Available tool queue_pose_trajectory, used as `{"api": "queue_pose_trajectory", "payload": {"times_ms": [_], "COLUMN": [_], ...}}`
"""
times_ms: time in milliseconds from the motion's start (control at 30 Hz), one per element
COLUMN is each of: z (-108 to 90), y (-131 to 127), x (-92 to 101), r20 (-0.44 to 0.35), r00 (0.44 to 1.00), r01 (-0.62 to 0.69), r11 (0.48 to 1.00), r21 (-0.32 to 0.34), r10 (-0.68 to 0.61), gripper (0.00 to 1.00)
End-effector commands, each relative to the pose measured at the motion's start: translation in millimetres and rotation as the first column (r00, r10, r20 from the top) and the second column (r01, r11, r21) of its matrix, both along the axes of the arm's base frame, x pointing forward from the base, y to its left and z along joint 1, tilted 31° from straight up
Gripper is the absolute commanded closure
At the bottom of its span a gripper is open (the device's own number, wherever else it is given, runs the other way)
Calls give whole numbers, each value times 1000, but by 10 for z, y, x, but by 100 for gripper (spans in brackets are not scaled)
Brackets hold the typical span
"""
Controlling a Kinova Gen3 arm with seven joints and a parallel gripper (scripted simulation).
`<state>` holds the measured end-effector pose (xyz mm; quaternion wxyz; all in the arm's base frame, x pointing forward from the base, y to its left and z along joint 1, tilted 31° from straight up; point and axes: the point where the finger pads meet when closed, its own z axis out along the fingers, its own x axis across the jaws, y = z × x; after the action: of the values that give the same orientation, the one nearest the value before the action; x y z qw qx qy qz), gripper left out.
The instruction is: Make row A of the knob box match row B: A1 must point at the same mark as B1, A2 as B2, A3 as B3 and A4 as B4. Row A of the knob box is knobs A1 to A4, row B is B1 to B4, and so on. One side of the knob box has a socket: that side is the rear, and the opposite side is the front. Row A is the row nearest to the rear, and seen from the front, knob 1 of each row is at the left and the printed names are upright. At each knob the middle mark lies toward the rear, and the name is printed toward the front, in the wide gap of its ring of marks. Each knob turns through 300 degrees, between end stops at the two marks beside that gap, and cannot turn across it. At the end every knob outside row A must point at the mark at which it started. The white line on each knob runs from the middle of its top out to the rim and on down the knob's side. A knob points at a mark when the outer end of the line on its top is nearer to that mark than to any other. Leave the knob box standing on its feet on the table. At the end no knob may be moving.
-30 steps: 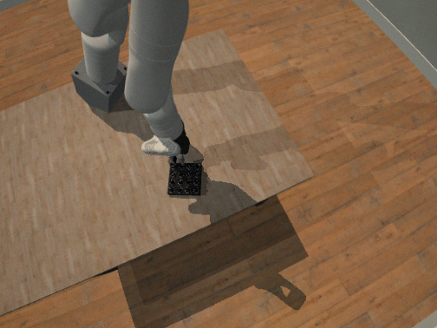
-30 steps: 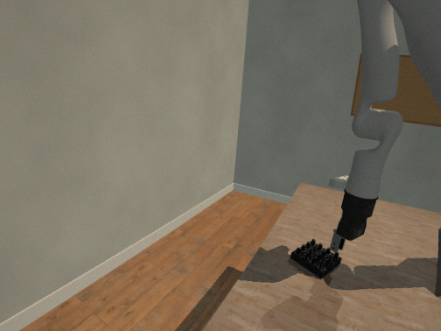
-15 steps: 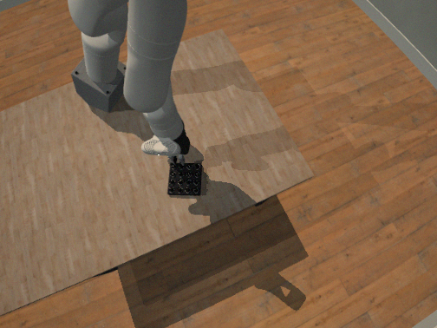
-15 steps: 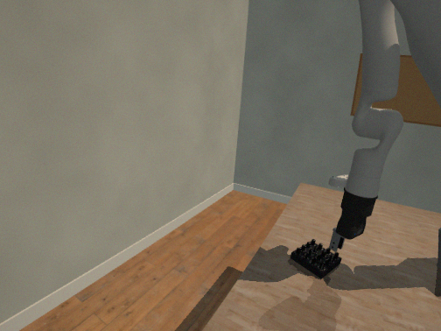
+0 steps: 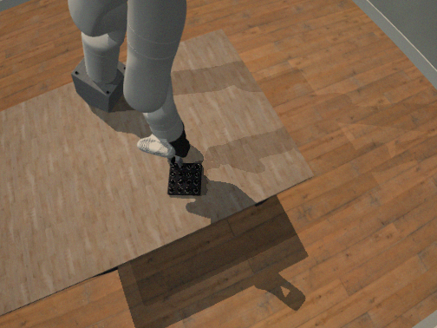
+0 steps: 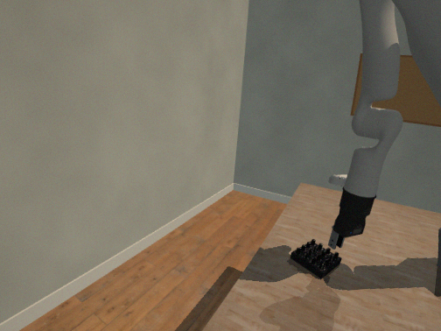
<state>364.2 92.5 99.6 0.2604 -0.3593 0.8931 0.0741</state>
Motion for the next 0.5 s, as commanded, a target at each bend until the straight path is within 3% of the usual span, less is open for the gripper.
{"api": "queue_pose_trajectory", "payload": {"times_ms": [0, 133, 200, 467], "z": [21, 31, 31, 67], "y": [-43, -94, -94, -128], "x": [24, 30, 30, -1], "r20": [-29, -102, -102, -291], "r00": [997, 964, 964, 789], "r01": [78, 257, 257, 603], "r11": [996, 962, 962, 774], "r21": [31, 97, 97, 194], "r10": [-77, -247, -247, -542], "gripper": [54, 54, 54, 54]}}
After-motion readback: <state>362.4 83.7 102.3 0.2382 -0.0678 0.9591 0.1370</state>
